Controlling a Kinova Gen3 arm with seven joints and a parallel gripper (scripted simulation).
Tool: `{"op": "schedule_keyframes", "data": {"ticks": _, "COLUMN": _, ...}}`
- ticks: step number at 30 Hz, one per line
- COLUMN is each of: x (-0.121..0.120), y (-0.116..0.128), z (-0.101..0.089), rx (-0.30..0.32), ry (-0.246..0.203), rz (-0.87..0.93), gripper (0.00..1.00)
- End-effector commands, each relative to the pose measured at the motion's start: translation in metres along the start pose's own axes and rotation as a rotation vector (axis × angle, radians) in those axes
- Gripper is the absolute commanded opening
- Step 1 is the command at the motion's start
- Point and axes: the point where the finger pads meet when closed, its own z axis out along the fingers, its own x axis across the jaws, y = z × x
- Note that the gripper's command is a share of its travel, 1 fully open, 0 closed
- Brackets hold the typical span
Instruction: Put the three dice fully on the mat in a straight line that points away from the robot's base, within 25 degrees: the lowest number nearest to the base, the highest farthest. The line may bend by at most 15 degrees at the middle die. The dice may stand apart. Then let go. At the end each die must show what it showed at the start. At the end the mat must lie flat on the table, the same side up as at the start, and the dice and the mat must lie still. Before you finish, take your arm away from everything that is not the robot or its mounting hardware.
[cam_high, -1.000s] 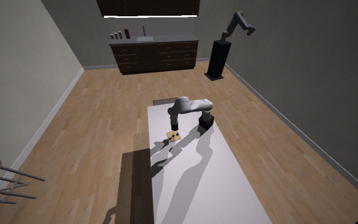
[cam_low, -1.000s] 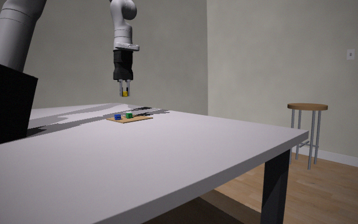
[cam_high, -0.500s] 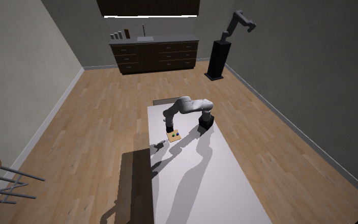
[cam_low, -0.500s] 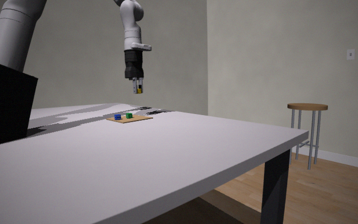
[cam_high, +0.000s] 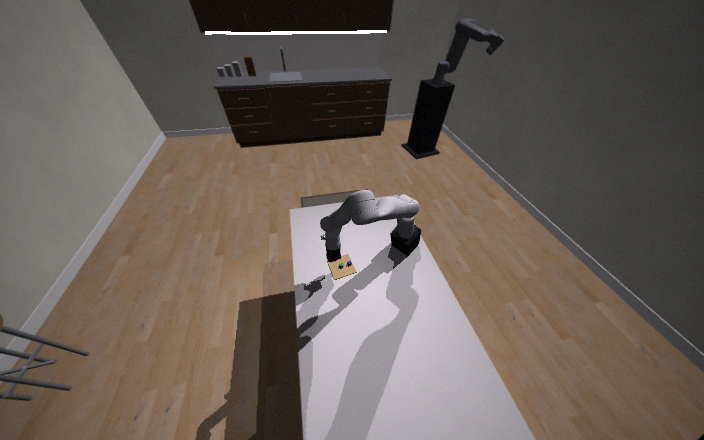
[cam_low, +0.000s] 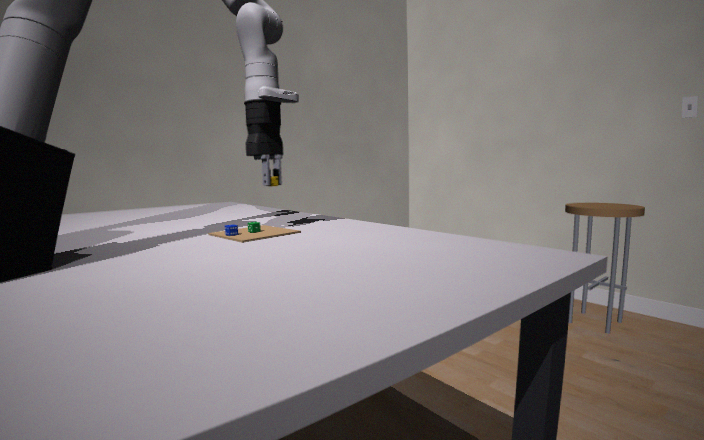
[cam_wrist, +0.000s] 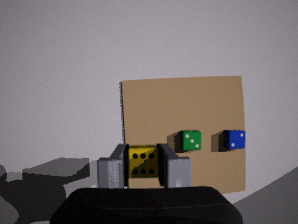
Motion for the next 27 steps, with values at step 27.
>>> {"op": "schedule_keyframes", "data": {"ticks": 27, "x": 0.0, "y": -0.003, "z": 0.089, "rx": 0.002, "ry": 0.004, "rz": 0.001, "gripper": 0.4}}
